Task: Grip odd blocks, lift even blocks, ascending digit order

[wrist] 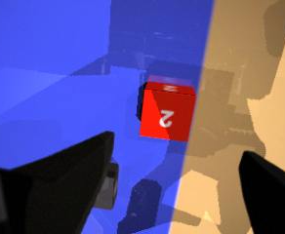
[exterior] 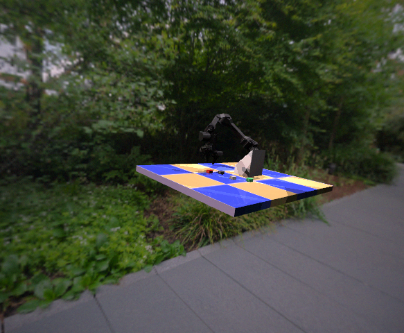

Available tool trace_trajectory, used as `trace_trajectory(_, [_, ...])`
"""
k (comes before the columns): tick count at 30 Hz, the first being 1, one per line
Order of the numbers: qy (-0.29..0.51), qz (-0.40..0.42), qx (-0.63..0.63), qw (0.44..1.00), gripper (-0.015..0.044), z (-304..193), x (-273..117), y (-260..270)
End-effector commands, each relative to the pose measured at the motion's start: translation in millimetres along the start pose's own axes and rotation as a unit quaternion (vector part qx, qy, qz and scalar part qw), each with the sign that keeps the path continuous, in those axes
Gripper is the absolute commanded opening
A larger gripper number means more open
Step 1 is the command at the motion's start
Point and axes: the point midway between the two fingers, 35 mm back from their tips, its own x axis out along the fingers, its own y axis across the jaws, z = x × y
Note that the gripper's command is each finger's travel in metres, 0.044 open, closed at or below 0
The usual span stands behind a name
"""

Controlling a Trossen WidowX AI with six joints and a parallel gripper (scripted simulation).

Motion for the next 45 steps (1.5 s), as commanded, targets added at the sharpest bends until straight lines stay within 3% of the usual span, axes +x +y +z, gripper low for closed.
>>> trace_trajectory(1, [0.0, 0.0, -0.005, 1.0, 0.04, -3, 19, 1])
trace_trajectory(28, [0.0, -0.001, -0.005, 1.0, 0.04, -3, 56, 0])
trace_trajectory(39, [0.0, -0.001, -0.005, 1.0, 0.012, -3, 56, 0])
trace_trajectory(45, [0.0, -0.001, -0.005, 1.0, 0.012, -3, 56, 0])
